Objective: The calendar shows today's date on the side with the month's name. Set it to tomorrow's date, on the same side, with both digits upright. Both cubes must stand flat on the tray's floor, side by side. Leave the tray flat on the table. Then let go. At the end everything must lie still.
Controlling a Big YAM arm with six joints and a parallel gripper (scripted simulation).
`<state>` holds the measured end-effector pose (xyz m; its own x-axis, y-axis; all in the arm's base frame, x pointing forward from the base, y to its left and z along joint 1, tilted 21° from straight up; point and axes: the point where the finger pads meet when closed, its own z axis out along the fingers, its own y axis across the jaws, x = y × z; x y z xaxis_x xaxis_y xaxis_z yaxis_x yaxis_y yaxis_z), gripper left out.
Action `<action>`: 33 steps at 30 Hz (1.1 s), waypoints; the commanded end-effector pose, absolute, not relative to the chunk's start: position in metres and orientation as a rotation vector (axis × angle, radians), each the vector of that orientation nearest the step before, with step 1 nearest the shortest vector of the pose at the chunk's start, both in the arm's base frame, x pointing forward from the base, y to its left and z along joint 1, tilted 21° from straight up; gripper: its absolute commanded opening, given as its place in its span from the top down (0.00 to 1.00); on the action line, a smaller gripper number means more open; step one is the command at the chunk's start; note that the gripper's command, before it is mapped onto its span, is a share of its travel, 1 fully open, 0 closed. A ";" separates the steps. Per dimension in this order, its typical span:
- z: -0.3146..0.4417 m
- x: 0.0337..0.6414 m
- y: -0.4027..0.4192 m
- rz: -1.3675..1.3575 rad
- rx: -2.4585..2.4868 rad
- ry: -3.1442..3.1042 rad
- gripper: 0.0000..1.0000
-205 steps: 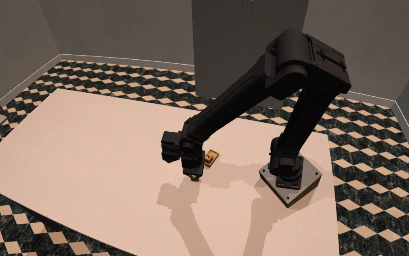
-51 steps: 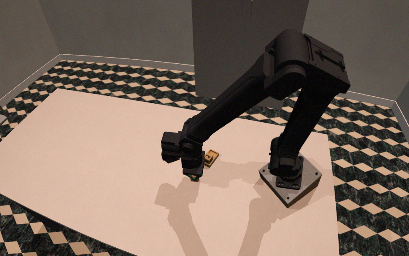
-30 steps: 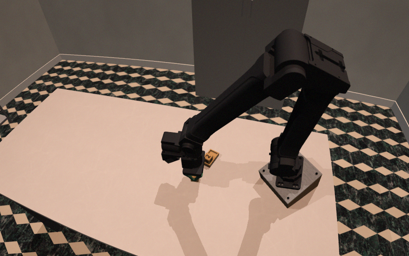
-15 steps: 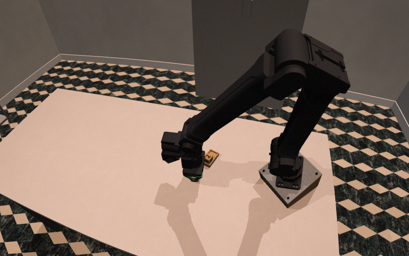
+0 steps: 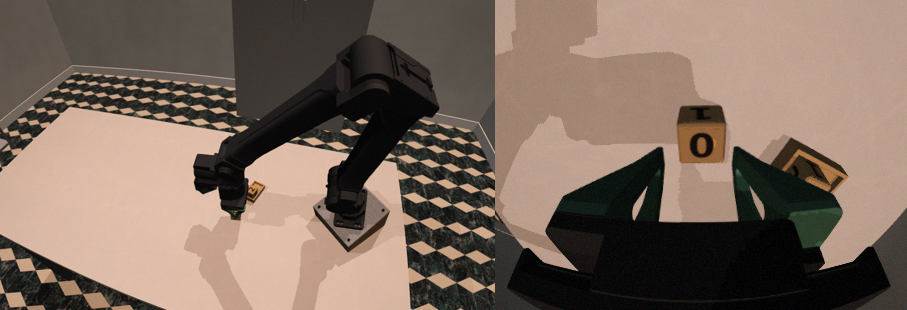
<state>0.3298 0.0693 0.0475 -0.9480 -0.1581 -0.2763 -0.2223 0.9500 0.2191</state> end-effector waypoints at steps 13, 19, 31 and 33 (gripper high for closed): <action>0.124 0.327 0.047 0.347 -0.283 2.795 0.55; 0.114 0.325 0.047 0.353 -0.280 2.822 0.00; 0.114 0.325 0.047 0.353 -0.276 2.822 0.00; 0.114 0.325 0.047 0.353 -0.276 2.822 0.00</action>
